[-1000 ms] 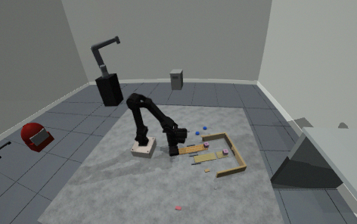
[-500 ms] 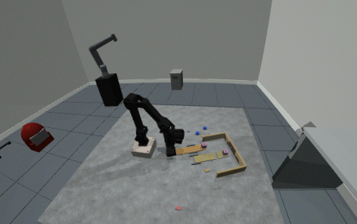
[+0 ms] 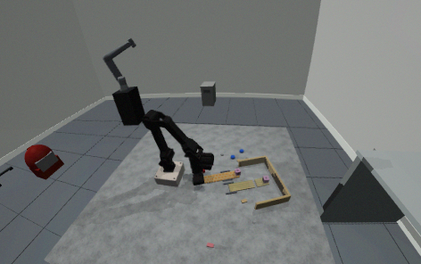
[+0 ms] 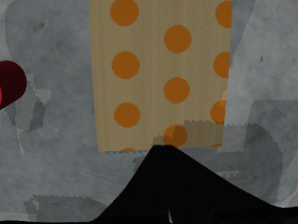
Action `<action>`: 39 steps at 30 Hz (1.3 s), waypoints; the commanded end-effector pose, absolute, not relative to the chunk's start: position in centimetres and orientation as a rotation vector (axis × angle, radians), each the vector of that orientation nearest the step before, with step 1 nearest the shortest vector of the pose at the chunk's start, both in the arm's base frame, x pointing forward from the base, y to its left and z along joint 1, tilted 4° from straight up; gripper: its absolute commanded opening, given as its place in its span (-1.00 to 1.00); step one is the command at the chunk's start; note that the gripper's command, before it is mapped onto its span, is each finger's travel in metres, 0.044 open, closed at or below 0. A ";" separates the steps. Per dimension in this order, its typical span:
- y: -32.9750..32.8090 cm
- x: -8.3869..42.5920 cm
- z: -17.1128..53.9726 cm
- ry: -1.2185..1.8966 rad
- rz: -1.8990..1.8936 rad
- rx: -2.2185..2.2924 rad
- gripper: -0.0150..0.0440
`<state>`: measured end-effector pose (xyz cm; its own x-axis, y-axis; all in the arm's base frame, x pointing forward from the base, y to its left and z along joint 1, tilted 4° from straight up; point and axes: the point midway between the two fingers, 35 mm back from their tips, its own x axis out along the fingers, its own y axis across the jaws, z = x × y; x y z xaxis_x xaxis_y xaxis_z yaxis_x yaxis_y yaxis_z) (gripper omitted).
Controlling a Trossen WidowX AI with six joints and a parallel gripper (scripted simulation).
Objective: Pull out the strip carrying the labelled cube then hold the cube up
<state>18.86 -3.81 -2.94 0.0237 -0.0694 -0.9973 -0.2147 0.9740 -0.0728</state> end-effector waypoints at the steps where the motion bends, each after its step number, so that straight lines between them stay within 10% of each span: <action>1: -3.9 17.1 -3.5 1.591 0.119 -0.226 -0.49; 26: -3.9 17.4 1.3 1.590 0.119 -0.226 -0.49; 39: -3.5 18.9 1.2 1.460 -0.702 0.587 0.67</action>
<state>17.95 -3.67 1.07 -0.0265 -0.0652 -0.9975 0.3991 0.9142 -0.0704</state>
